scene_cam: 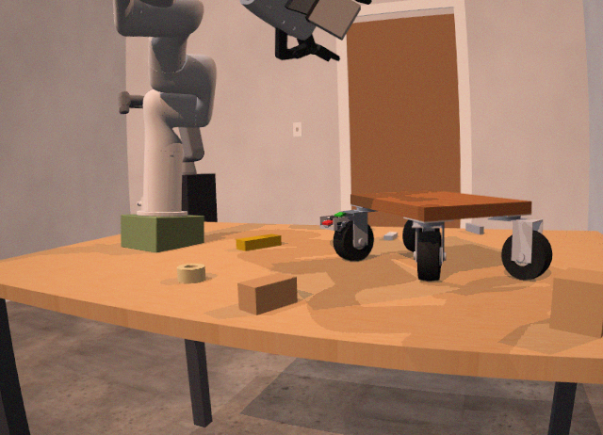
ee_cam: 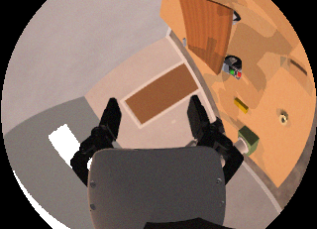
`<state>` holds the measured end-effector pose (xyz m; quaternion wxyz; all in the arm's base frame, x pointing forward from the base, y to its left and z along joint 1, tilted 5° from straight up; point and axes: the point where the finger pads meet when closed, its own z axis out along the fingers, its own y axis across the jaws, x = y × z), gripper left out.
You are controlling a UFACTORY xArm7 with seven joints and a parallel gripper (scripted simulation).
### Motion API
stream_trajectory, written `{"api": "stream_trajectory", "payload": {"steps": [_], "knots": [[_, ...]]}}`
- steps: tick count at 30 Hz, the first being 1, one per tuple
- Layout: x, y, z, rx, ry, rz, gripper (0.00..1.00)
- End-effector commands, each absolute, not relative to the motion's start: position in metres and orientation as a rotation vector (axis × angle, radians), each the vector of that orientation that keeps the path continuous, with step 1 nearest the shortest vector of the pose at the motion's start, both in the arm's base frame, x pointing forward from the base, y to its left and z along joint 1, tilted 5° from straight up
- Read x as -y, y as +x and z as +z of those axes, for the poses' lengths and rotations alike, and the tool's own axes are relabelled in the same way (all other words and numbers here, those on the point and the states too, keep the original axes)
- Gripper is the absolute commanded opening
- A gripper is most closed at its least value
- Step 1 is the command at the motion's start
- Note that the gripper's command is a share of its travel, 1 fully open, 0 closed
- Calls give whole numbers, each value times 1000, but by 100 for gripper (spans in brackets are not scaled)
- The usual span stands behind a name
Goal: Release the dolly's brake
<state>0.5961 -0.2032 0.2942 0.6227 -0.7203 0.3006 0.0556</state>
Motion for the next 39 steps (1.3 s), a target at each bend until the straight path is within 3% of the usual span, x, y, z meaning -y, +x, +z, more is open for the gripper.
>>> {"api": "stream_trajectory", "payload": {"steps": [1, 17, 18, 30, 34, 39], "knots": [[203, 596, 297, -688, -1657, 123, 100], [203, 596, 297, -688, -1657, 123, 100], [203, 596, 297, -688, -1658, 123, 0], [99, 585, 212, -931, -2086, 295, 0], [99, 585, 212, -931, -2086, 295, 0], [60, 552, 178, -960, -2395, 293, 0]]}}
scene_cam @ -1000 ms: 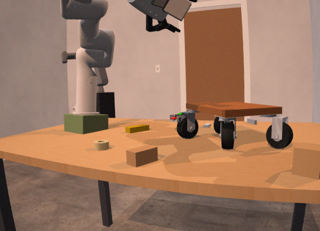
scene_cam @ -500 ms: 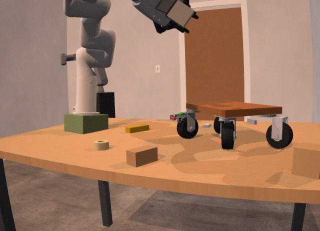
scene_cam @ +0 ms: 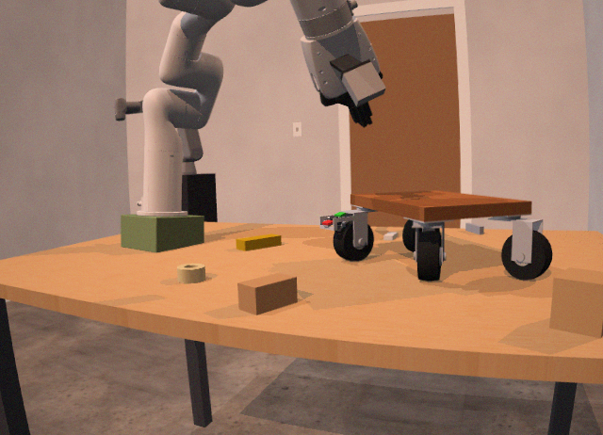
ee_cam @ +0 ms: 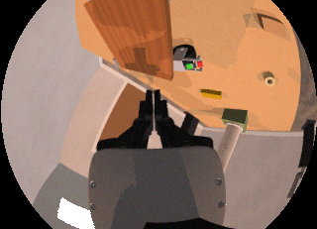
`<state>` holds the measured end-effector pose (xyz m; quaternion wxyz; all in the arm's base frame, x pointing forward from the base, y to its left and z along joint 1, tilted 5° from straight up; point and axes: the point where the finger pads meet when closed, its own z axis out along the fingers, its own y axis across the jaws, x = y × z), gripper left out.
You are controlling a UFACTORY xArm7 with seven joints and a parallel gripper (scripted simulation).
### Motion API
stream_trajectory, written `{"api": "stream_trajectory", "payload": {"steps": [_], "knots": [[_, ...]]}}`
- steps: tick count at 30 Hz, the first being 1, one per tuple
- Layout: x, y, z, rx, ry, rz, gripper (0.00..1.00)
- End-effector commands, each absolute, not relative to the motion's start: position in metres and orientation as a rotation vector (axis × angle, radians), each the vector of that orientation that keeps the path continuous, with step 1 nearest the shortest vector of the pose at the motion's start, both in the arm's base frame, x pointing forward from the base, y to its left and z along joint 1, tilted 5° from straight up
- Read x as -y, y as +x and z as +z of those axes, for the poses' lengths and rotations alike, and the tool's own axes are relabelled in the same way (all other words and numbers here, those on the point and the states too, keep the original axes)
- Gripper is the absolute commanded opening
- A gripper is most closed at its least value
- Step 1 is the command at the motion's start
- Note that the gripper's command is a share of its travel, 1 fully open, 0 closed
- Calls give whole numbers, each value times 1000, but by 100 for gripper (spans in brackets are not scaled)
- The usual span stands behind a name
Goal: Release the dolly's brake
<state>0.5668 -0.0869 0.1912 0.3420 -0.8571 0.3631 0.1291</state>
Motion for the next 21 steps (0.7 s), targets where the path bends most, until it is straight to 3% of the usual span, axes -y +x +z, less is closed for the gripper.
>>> {"api": "stream_trajectory", "payload": {"steps": [1, 21], "knots": [[60, 552, 178, -960, -2395, 293, 0], [5, 484, 152, -642, -2989, 19, 0]]}}
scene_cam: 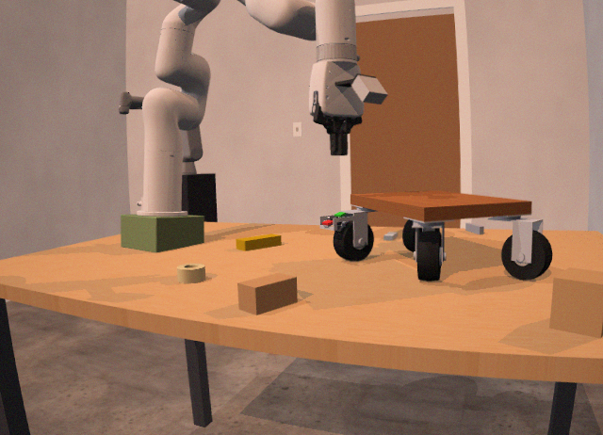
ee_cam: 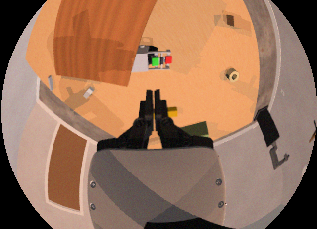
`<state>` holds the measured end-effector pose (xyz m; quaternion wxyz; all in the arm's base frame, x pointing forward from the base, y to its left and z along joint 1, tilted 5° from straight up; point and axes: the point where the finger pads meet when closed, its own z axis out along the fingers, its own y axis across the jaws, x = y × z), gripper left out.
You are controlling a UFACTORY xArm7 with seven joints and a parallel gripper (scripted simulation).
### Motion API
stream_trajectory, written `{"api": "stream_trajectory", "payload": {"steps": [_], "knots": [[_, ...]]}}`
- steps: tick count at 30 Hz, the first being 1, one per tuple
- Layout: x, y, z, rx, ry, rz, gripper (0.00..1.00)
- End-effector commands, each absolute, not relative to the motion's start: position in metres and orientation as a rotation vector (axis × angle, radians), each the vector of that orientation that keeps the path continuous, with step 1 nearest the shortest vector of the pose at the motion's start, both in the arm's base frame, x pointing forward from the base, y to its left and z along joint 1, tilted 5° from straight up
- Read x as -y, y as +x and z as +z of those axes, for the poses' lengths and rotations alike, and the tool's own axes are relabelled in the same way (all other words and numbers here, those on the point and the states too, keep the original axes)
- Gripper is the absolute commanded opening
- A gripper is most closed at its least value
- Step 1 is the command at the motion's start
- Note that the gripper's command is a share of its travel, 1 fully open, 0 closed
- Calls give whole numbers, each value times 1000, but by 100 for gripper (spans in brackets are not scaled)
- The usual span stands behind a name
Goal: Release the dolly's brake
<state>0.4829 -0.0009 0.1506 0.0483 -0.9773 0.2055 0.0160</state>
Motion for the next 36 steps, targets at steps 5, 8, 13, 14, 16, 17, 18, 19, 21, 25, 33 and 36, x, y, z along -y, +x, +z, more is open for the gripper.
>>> {"api": "stream_trajectory", "payload": {"steps": [5, 8, 13, 14, 16, 17, 18, 19, 21, 25, 33, 36], "knots": [[5, 484, 152, -642, -2989, 19, 0], [5, 484, 152, -642, -2989, 19, 0], [3, 483, 129, -643, -2989, 21, 0], [2, 483, 122, -643, -2989, 21, 0], [2, 482, 114, -643, -2990, 21, 0], [2, 482, 114, -643, -2990, 21, 0], [2, 482, 114, -643, -2990, 21, 0], [2, 482, 114, -643, -2990, 21, 0], [2, 482, 114, -643, -2990, 21, 0], [2, 482, 114, -643, -2990, 21, 0], [2, 482, 114, -643, -2990, 21, 0], [2, 482, 114, -643, -2990, 21, 0]]}}
